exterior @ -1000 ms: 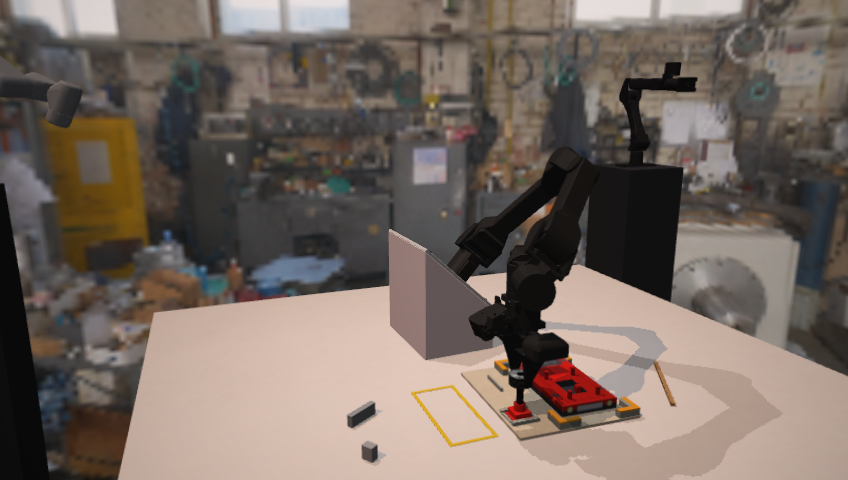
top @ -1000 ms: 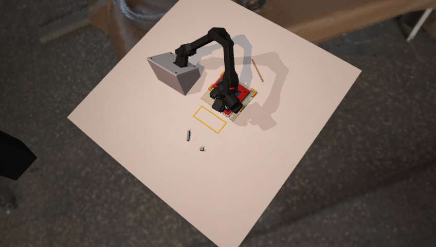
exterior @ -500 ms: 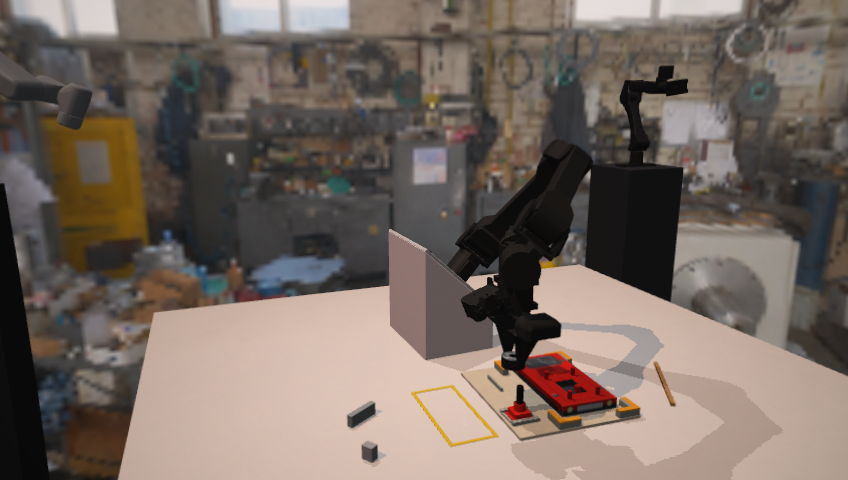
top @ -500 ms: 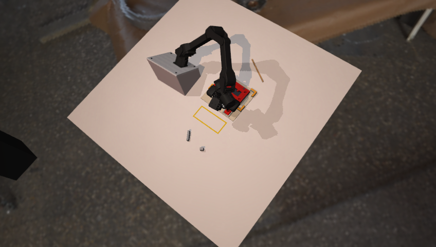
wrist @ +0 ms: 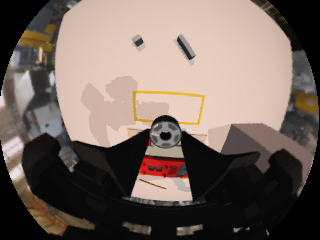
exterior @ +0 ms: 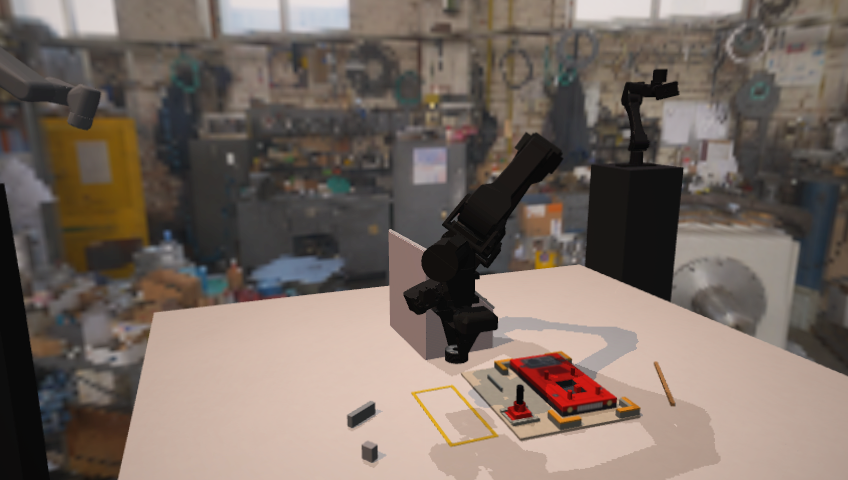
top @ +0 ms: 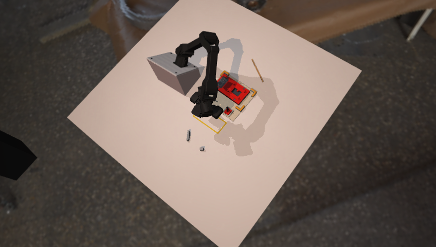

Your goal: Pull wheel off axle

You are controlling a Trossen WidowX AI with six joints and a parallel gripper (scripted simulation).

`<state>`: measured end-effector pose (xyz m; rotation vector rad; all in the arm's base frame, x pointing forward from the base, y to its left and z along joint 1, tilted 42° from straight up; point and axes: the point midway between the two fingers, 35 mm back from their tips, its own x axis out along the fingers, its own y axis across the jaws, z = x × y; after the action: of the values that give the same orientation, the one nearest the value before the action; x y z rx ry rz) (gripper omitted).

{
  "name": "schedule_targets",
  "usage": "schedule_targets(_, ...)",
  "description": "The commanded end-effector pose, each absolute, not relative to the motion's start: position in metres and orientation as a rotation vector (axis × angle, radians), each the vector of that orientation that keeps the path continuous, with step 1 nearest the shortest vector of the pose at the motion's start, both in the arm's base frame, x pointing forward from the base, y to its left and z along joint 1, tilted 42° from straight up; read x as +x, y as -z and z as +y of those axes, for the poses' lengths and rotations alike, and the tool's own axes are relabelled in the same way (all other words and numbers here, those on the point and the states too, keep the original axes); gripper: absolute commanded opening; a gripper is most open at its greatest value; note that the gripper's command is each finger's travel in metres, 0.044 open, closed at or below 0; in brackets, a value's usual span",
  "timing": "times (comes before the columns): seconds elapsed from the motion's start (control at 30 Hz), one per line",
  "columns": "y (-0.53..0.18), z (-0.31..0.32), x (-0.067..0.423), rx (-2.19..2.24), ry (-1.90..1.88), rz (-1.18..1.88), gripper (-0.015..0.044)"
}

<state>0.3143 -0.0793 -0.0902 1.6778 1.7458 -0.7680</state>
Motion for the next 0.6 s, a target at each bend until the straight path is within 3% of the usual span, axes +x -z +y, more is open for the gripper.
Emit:
schedule_targets(0.0,0.096,-0.084,0.308,1.668,0.763,1.753,0.0)
schedule_targets(0.57,0.146,-0.04,0.308,1.67,0.762,1.753,0.0)
